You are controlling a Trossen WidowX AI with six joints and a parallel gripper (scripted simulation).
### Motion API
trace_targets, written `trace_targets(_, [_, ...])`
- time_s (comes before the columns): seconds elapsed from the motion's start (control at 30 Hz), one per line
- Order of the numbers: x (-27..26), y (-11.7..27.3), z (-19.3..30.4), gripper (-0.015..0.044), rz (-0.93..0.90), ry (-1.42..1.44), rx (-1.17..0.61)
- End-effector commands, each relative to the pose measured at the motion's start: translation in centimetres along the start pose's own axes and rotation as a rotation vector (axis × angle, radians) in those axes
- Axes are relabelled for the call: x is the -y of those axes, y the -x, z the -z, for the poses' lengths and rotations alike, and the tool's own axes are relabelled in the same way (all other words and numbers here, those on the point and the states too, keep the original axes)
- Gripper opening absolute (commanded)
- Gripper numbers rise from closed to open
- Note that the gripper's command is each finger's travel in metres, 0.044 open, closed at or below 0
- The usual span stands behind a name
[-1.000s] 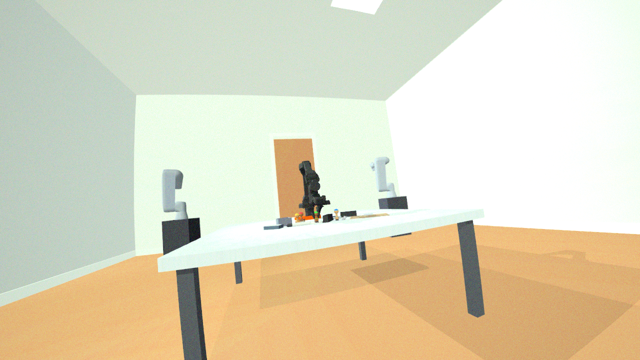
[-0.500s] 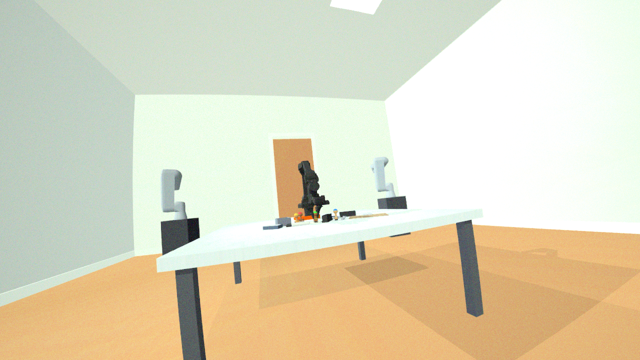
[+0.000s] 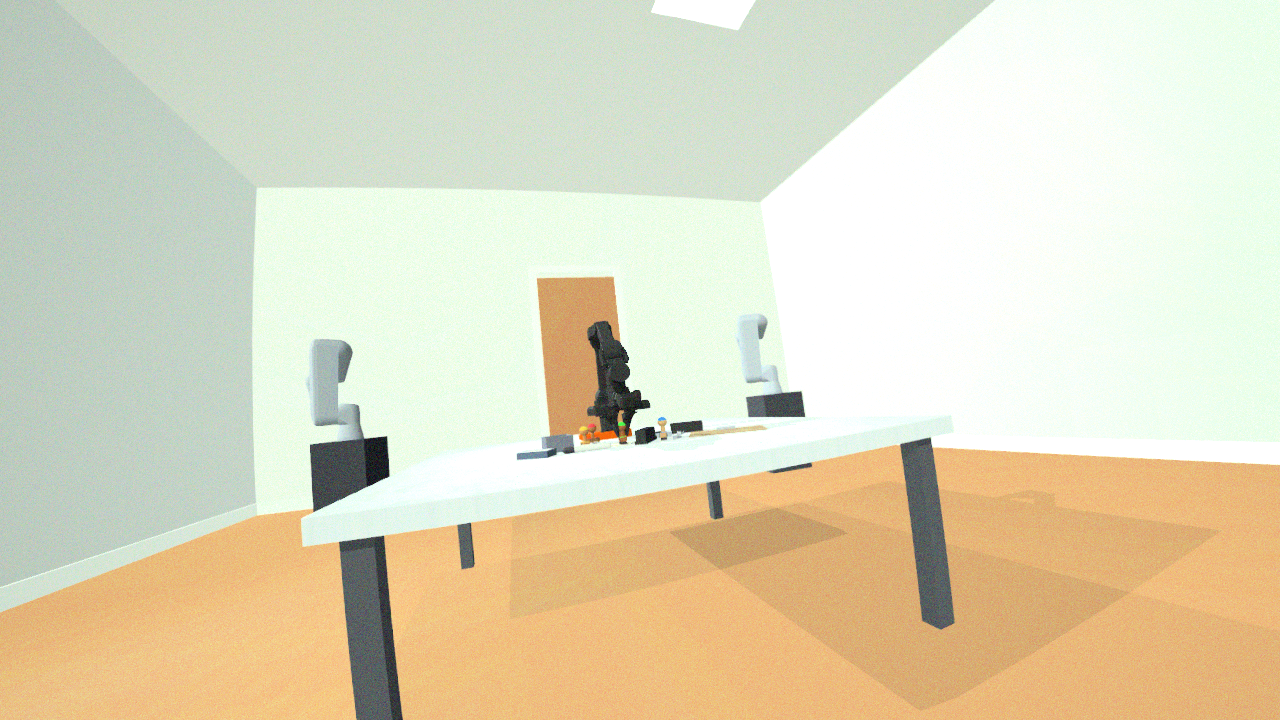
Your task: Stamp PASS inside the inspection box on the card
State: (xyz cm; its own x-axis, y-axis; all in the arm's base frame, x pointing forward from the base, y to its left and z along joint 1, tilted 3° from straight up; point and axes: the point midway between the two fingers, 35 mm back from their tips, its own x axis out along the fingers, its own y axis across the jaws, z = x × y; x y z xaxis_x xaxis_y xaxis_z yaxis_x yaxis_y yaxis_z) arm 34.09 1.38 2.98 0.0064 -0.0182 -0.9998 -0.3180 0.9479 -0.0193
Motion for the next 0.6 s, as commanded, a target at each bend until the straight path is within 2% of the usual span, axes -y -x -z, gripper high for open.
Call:
trace_targets(0.0, [-0.01, -0.26, -0.05, 0.0000, -0.002, 0.003, 0.001])
trace_targets(0.57, [-0.01, 0.11, -0.07, 0.0000, -0.002, 0.003, 0.001])
